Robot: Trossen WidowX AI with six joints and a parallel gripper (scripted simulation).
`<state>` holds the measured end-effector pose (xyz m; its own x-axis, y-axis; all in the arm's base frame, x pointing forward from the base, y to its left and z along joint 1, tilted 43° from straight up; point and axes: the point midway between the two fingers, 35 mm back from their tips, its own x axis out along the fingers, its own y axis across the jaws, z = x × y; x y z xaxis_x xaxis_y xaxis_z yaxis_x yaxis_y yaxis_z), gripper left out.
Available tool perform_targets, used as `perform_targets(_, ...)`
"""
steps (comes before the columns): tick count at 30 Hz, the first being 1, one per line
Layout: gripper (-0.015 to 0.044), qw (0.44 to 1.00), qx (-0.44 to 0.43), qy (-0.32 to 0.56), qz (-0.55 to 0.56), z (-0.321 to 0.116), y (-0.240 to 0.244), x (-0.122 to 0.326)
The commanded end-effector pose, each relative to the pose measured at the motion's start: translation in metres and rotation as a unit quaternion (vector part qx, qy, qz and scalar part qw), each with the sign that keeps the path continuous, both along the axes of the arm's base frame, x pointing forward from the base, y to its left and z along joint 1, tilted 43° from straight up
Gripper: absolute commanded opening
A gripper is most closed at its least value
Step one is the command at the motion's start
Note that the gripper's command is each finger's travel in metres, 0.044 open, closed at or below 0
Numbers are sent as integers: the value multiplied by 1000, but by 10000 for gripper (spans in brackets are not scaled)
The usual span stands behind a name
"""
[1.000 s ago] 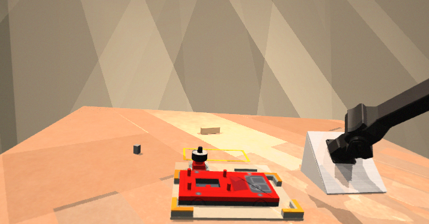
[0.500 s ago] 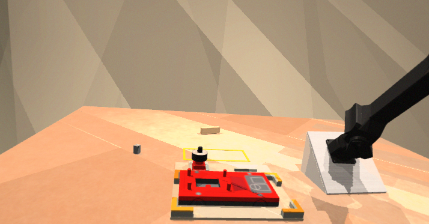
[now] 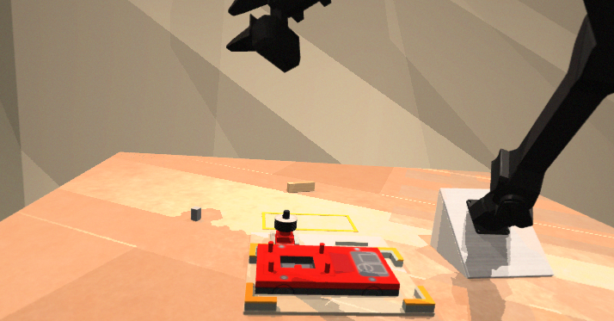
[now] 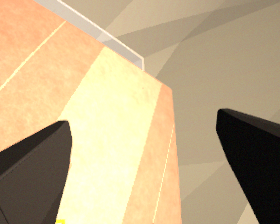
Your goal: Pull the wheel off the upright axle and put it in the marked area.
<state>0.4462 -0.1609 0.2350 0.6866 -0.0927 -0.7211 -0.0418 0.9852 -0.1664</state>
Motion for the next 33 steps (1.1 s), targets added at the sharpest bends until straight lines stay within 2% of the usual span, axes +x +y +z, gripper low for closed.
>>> perform_targets(1, 300, 997, 43, 55, 21, -38, 8, -3)
perform_targets(12, 300, 957, 191, 209, 66, -136, 40, -31)
perform_targets(22, 300, 866, 358, 339, 79, -200, 79, -72)
perform_targets(25, 300, 837, 400, 366, 76, -211, 89, -82)
perform_targets(33, 300, 835, 403, 367, 76, -215, 85, -86)
